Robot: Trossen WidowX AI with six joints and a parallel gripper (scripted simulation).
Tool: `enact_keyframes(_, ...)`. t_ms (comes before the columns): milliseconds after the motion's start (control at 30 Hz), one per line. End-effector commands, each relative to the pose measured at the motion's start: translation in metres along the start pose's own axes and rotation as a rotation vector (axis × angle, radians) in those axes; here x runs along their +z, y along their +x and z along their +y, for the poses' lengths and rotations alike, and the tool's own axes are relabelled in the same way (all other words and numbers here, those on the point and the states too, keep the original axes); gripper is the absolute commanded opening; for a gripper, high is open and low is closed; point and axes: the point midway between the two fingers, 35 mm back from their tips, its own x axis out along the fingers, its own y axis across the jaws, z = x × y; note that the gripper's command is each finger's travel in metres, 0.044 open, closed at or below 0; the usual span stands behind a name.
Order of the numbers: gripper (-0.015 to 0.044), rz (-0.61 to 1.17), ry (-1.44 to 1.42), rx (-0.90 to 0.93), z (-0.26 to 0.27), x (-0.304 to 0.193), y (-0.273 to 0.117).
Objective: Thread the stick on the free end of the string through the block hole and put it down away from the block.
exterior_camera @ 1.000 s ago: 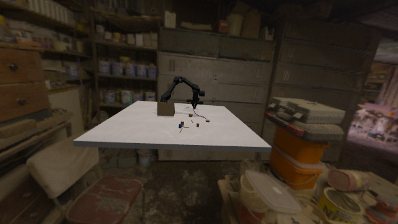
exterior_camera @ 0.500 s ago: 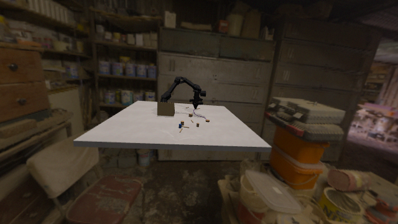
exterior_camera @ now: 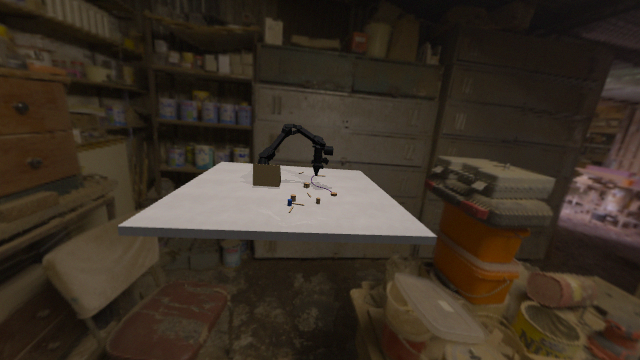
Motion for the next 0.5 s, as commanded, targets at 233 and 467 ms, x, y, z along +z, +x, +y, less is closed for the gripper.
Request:
enact_keyframes(233,0.0,-0.006,0.411,-0.004,-0.006,0.011,-0.001)
enact_keyframes(467,0.0,-0.007,0.662,-0.003,-0.01,0.017,-0.001)
